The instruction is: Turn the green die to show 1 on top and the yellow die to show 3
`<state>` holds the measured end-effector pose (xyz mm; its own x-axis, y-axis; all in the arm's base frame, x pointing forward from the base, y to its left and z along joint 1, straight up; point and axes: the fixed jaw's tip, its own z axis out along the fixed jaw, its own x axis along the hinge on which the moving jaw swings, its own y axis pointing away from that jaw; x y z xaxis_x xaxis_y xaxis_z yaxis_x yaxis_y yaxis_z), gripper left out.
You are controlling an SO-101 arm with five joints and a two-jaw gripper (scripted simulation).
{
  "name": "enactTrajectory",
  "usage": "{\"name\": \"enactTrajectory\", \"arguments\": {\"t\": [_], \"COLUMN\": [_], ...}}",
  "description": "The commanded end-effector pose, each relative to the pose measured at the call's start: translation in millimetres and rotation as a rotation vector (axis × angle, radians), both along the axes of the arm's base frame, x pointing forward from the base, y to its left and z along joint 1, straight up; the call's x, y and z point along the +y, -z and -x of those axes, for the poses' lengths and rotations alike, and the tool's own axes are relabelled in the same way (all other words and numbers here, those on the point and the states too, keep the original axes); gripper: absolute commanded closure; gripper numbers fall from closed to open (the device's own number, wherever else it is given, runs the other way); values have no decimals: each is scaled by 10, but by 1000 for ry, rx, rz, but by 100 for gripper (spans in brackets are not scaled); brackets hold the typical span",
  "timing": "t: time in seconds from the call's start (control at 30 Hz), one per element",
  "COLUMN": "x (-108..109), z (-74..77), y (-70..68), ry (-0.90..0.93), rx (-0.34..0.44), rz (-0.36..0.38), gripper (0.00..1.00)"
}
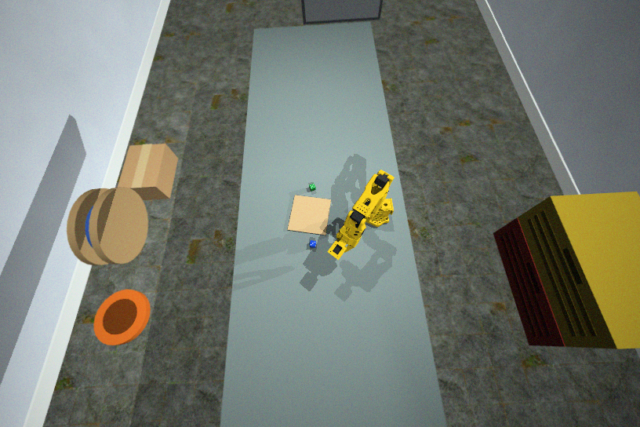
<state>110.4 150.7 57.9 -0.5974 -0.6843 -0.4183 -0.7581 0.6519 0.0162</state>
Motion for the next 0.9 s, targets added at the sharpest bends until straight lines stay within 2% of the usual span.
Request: {"name": "enactTrajectory", "arguments": {"t": [0.0,0.47,0.87], "x": [74,168,177], "z": [-79,-175,-184], "y": [-76,-97,-101], "ry": [-1,0,0], "rx": [-82,-241,-257], "rz": [-95,-281,-300], "gripper": [100,100,100]}}
